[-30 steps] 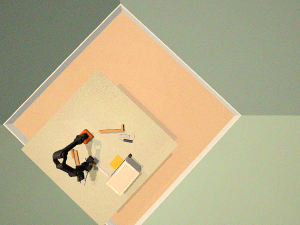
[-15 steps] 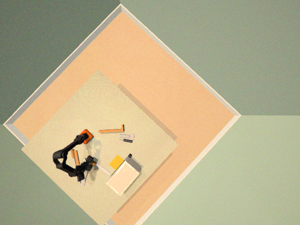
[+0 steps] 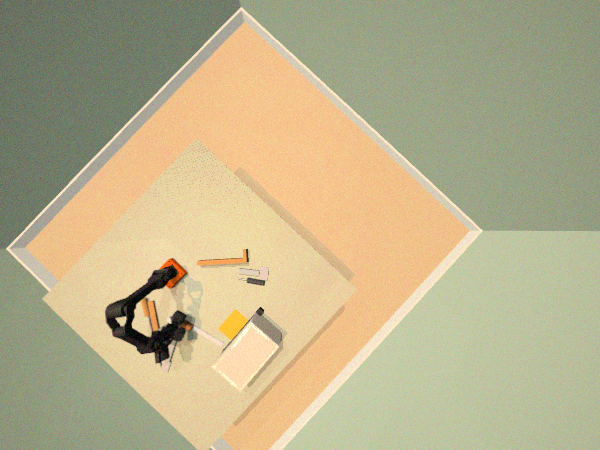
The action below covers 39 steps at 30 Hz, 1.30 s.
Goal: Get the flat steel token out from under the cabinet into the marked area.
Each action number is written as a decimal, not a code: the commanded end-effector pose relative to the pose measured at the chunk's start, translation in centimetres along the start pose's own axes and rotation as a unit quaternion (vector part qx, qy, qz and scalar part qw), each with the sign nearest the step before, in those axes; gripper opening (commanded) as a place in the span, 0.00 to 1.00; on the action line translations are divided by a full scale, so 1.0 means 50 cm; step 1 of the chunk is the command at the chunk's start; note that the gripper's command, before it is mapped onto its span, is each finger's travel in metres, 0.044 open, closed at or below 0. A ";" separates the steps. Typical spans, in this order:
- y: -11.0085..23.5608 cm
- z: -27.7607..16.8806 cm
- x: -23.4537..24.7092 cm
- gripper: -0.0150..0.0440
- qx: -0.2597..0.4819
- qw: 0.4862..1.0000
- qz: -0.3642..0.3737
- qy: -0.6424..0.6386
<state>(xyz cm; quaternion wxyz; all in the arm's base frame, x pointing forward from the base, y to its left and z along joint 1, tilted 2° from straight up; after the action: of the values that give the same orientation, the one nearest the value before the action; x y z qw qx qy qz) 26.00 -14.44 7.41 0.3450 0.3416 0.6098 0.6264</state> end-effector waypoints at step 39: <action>-0.010 -0.007 0.005 0.71 0.000 1.000 -0.004 -0.002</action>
<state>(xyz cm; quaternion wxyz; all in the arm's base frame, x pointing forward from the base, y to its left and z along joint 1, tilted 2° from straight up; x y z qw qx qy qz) 25.99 -14.06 7.12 0.3471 0.3346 0.6073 0.6315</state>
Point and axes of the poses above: the point midway between the two fingers, 35 mm back from their tips, its own y axis back along the fingers, its own x axis across the jaws, z = x × y, the point moved 6 cm from there along y, back along the fingers, and after that the axes turned 10 degrees about y, right-handed, at the moved point
